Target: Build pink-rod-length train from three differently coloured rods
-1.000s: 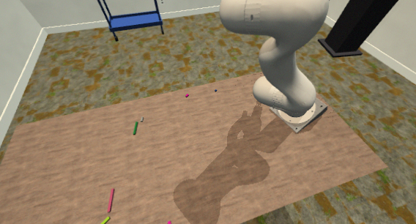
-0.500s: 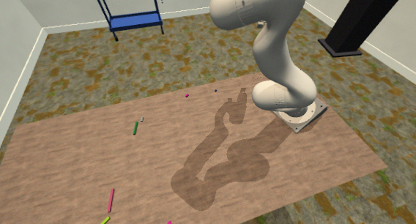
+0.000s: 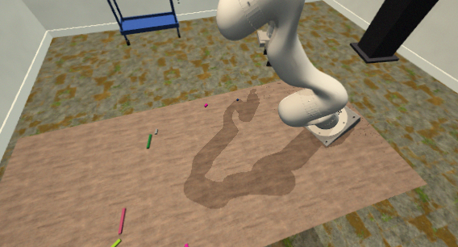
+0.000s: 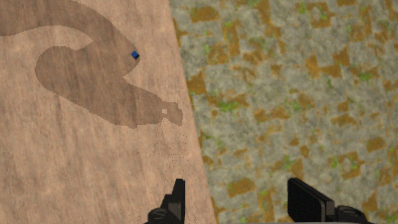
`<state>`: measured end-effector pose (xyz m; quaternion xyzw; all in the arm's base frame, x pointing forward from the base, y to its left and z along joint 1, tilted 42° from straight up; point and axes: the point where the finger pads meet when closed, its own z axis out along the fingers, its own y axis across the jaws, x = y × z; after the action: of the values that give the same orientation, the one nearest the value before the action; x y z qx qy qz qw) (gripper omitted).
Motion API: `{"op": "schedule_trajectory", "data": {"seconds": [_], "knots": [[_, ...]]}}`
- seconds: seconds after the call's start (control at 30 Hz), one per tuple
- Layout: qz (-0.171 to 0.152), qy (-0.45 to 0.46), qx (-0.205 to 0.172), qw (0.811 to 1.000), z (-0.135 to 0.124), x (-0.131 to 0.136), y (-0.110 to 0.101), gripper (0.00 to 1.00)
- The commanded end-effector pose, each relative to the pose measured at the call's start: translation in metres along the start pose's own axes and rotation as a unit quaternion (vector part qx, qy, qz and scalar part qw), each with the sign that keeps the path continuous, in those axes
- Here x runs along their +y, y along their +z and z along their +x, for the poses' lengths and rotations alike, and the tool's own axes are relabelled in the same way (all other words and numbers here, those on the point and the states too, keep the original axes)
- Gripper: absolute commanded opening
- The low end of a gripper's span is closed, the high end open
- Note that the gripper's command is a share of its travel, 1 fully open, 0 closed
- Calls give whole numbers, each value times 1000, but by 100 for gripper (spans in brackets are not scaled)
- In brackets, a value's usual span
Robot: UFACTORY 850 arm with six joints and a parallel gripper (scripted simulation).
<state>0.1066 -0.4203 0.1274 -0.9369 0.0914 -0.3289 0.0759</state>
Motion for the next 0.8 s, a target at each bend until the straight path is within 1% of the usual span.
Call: {"op": "schedule_trajectory", "data": {"seconds": [0.0, 0.13, 0.2, 0.3, 0.4, 0.53, 0.77], "knots": [[19, -29, 1, 999, 26, -1, 32, 100], [41, -59, 2, 997, 53, -10, 66, 100], [41, -59, 2, 997, 53, -10, 66, 100], [59, -84, 2, 995, 74, -21, 96, 100], [71, -99, 2, 993, 86, -29, 113, 100], [76, -106, 2, 991, 91, -33, 122, 100], [76, -106, 2, 991, 92, -33, 123, 100]]}}
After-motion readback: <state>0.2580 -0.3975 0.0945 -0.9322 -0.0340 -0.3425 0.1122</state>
